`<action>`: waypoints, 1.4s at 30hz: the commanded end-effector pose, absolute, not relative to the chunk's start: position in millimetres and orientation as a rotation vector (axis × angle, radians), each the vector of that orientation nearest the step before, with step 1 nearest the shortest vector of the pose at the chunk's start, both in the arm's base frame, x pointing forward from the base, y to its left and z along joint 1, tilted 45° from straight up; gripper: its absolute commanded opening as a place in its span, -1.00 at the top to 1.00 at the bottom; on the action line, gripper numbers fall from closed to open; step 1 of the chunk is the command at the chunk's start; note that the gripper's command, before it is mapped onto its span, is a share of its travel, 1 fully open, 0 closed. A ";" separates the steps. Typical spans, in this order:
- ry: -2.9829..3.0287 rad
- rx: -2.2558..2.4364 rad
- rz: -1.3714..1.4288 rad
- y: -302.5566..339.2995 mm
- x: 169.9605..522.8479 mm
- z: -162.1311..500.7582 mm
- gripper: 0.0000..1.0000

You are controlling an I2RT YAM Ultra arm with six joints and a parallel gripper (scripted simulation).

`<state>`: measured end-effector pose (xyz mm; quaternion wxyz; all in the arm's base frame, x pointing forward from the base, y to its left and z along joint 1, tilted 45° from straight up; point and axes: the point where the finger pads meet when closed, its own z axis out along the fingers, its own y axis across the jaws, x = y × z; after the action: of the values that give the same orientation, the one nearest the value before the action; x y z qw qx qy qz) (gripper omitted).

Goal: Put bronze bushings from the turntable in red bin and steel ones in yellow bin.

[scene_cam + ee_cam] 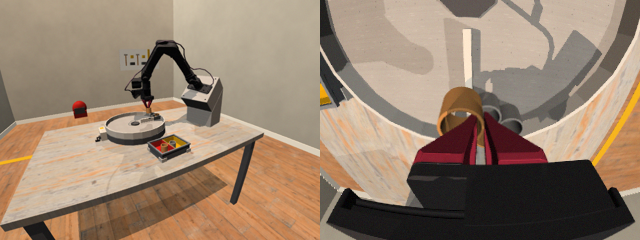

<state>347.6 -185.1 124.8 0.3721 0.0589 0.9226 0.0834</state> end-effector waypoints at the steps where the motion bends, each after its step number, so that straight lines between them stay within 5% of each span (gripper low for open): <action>1: 2.341 0.166 0.177 -178.9 348.9 139.3 1.00; 42: 2.349 0.172 0.193 61.9 411.1 229.6 1.00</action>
<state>409.6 69.8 221.3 0.3820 0.0272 0.9184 0.0995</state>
